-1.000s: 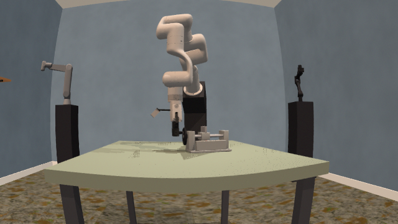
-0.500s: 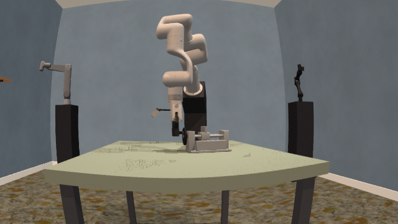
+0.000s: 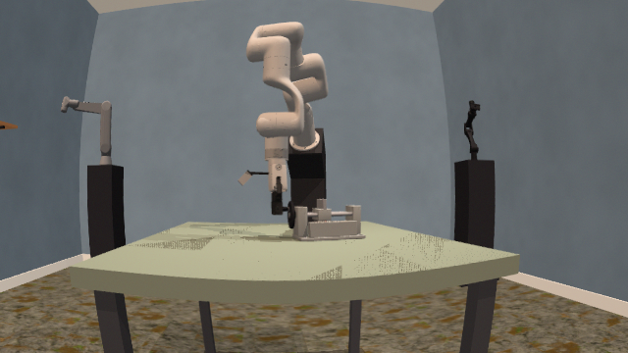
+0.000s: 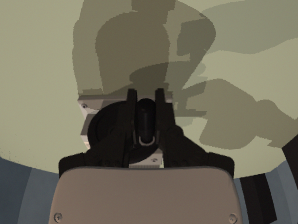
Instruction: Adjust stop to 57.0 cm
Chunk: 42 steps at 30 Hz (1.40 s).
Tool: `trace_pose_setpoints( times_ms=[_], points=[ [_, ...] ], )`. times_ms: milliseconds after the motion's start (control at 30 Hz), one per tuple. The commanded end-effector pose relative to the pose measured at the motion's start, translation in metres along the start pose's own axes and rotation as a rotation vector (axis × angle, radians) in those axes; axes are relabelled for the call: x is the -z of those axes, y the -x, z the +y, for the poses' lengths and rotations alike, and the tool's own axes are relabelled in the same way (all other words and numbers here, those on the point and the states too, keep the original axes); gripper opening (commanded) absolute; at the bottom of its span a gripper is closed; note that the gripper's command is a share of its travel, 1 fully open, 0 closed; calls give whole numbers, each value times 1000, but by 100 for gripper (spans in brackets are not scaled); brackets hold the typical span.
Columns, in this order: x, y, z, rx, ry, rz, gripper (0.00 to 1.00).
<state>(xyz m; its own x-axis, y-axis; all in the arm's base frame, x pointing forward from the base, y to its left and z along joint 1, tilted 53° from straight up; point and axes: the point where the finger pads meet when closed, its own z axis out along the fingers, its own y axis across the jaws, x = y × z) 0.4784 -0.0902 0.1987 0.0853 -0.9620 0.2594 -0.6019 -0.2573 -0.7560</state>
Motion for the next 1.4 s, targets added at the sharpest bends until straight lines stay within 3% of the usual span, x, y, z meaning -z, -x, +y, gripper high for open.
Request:
trace_pose_setpoints(
  times_ms=[0,1367],
  points=[
    [0,0,-1,0,-2,0,6],
    [7,0,-9,0,-2,0,6]
  ],
)
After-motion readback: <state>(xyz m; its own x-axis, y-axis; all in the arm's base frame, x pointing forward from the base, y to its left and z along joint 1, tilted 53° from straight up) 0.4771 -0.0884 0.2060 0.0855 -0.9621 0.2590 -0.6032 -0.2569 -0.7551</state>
